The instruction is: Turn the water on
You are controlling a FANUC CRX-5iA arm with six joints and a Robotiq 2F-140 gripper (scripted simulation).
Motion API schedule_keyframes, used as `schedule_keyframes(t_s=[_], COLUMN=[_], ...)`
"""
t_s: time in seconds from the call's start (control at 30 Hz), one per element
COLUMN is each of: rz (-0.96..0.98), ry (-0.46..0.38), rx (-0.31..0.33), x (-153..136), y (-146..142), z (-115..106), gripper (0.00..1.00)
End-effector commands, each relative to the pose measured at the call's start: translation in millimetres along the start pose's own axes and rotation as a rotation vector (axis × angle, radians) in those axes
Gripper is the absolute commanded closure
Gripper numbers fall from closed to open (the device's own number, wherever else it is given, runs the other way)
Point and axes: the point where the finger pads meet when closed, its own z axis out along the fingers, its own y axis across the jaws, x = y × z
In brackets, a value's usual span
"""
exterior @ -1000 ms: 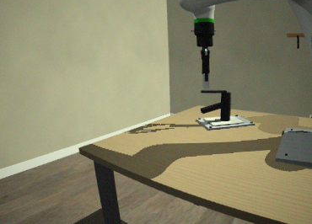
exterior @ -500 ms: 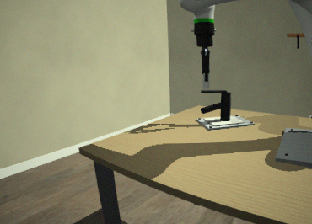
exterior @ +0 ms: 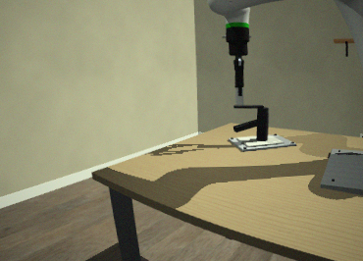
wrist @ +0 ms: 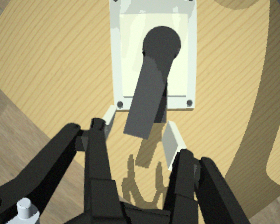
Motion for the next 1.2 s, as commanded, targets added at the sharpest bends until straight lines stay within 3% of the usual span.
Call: schedule_keyframes(t_s=[0.0, 1.17], rz=[0.0, 0.0], ry=[0.0, 0.0], rx=[0.0, 0.0], x=[-0.1, -0.1], y=[-0.1, -0.1], z=[1.9, 39.9], gripper=[0.57, 0.57])
